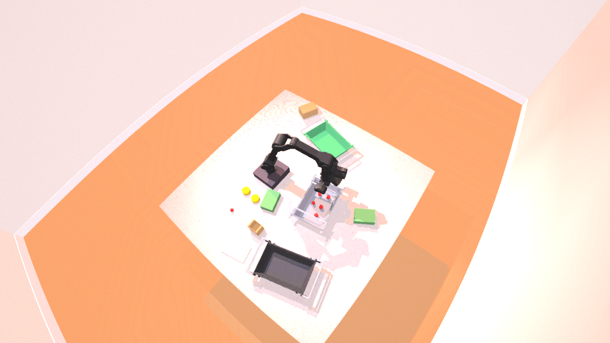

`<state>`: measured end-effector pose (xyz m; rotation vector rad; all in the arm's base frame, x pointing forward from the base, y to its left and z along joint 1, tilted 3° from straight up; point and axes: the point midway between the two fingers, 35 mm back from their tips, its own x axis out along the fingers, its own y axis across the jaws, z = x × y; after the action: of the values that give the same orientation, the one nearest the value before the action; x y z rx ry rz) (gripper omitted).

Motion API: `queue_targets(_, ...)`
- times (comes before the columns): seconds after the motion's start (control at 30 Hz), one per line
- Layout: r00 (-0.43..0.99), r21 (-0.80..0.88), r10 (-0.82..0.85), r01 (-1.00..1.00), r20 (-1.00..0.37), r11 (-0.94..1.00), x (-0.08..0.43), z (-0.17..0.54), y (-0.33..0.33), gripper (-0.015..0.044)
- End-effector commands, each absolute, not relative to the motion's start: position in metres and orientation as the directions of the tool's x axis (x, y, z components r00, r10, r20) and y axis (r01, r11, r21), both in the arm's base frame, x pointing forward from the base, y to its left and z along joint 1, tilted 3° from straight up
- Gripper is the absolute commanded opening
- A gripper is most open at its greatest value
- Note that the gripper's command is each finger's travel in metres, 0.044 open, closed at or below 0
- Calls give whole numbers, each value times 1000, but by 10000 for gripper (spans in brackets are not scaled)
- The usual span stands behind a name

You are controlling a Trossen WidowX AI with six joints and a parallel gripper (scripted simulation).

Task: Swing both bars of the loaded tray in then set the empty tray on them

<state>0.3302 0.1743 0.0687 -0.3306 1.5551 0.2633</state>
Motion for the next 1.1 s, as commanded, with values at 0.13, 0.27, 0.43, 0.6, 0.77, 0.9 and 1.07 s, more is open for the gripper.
queue_targets(0.13, 3, -41, -43, -369, -999, 928, 330, 69, 174, 0)
queue_targets(0.27, 3, -41, -43, -369, -999, 928, 330, 69, 174, 0)
queue_targets(0.43, 3, -41, -43, -369, -999, 928, 330, 69, 174, 0)
queue_targets(0.6, 3, -41, -43, -369, -999, 928, 330, 69, 174, 0)
queue_targets(0.77, 3, -41, -43, -369, -999, 928, 330, 69, 174, 0)
queue_targets(0.9, 3, -41, -43, -369, -999, 928, 330, 69, 174, 0)
queue_targets(1.07, 3, -41, -43, -369, -999, 928, 330, 69, 174, 79)
